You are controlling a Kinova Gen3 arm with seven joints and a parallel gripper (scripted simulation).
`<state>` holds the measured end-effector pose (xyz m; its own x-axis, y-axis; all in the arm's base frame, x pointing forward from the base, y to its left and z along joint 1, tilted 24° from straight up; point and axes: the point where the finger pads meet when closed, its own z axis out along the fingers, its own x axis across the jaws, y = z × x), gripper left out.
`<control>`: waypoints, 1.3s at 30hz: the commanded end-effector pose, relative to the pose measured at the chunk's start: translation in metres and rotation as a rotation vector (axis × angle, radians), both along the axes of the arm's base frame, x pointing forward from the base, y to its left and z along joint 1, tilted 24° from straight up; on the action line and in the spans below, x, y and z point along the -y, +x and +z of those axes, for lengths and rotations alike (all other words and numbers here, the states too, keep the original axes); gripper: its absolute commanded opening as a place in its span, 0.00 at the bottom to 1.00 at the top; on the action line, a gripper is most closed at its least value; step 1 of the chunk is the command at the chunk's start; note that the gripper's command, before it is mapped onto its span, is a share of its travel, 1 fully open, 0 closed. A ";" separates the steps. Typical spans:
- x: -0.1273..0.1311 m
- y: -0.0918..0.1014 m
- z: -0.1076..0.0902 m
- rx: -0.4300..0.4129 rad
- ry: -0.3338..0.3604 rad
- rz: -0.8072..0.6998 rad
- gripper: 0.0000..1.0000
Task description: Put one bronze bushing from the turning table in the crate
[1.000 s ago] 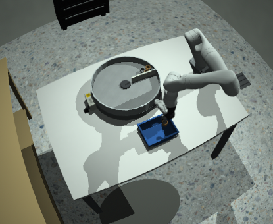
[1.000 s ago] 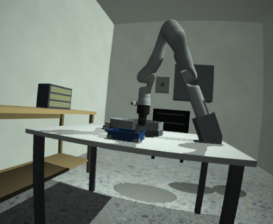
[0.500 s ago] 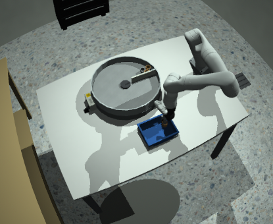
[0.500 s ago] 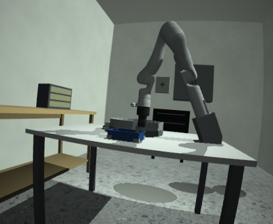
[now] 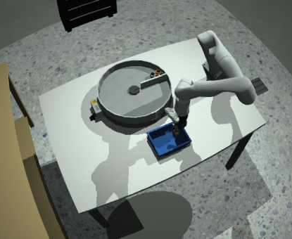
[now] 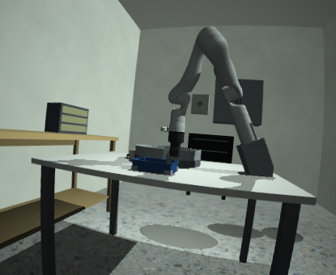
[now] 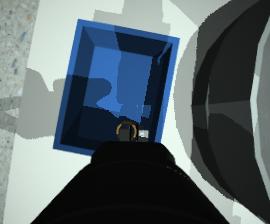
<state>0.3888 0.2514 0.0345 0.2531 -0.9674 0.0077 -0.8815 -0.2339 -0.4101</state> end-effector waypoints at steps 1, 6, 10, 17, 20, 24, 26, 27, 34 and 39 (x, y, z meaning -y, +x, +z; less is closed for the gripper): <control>0.000 0.000 0.000 0.001 0.001 0.000 0.00; 0.000 0.000 0.000 0.001 0.001 0.000 0.00; 0.000 0.000 0.000 0.001 0.001 0.000 0.42; 0.000 0.000 0.000 0.001 0.001 0.000 0.42; 0.000 0.000 0.000 0.001 0.001 0.000 0.42; 0.000 0.000 0.000 0.001 0.001 0.000 0.42; 0.000 0.000 0.000 0.001 0.001 0.000 0.42; 0.000 0.000 0.000 0.001 0.001 0.000 0.42; 0.000 0.000 0.000 0.001 0.001 0.000 0.42; 0.000 0.000 0.000 0.001 0.001 0.000 0.42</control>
